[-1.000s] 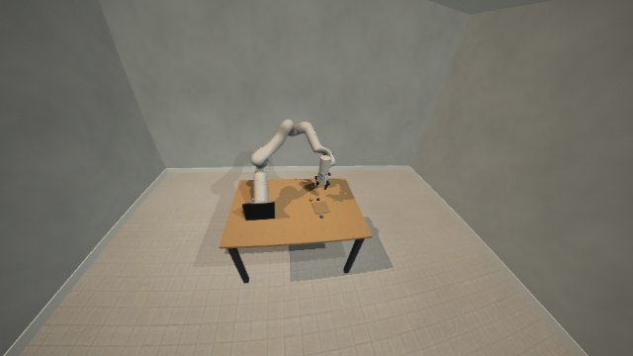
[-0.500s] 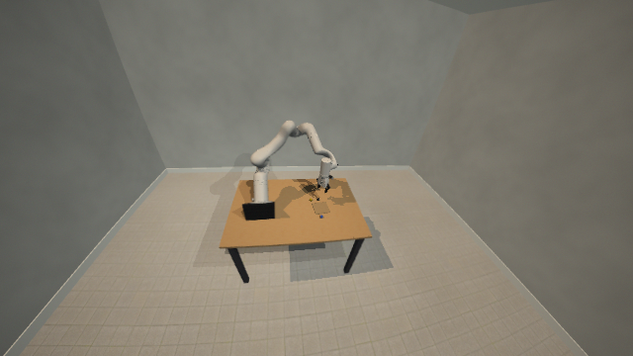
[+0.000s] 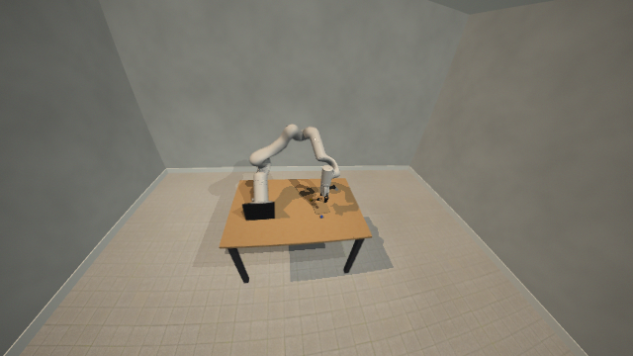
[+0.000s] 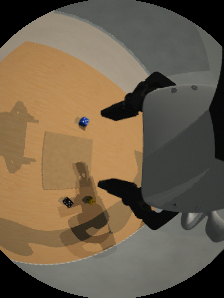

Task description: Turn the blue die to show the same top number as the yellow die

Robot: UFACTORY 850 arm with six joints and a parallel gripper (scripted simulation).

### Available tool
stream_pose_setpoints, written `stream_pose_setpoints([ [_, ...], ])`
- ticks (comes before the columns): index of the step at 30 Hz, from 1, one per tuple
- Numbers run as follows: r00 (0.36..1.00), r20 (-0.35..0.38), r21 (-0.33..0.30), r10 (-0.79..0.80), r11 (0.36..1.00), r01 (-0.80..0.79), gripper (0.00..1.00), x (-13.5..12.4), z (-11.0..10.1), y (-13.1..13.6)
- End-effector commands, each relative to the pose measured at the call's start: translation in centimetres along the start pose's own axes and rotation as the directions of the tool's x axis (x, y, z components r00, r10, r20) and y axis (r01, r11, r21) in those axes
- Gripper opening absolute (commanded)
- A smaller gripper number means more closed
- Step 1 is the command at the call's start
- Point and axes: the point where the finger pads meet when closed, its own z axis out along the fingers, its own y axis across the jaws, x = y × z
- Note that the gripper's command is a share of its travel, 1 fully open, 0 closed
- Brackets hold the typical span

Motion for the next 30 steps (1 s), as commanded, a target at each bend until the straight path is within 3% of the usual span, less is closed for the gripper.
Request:
stream_pose_setpoints([
  [1, 0.985, 0.009, 0.002, 0.172, 0.985, -0.172, 1.00, -1.5, 0.3, 4.5],
  [7, 0.951, 0.010, 0.006, 0.308, 0.951, -0.309, 1.00, -3.3, 0.7, 7.8],
  [30, 0.949, 0.010, 0.006, 0.316, 0.949, -0.316, 1.00, -3.3, 0.7, 7.9],
])
